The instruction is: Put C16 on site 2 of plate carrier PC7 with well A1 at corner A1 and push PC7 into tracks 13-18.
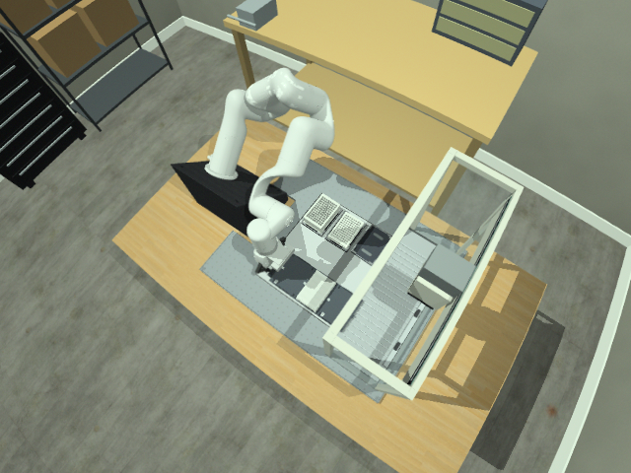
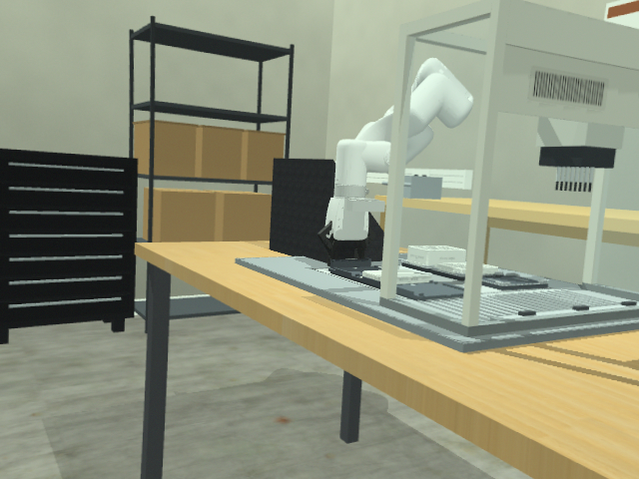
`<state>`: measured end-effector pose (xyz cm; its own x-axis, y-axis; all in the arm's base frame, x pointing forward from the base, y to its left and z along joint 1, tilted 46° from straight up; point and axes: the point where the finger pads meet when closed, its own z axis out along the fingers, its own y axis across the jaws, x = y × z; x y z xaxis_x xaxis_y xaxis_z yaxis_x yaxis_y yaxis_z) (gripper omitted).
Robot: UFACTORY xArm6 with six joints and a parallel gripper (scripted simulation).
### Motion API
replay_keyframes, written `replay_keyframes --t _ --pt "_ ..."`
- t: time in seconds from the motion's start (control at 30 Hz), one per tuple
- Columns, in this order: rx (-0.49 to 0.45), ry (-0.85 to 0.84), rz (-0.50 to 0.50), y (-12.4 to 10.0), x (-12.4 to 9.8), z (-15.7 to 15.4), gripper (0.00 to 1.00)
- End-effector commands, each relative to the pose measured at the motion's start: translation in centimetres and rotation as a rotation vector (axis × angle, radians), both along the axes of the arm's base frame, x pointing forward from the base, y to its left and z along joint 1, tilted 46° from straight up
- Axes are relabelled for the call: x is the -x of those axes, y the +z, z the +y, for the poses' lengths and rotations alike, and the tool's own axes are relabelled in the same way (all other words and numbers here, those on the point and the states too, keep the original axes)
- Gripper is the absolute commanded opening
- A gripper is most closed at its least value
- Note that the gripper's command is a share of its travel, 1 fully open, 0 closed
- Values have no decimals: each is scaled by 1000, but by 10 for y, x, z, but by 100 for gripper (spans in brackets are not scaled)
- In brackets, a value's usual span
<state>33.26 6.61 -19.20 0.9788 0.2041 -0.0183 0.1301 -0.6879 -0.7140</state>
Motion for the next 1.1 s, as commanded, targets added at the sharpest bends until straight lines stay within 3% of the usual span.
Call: replay_keyframes --t 0.0,1.07 --pt "1 -1 -3 0 -6 0 82" --pt "1 -1 -3 0 -34 6 82"
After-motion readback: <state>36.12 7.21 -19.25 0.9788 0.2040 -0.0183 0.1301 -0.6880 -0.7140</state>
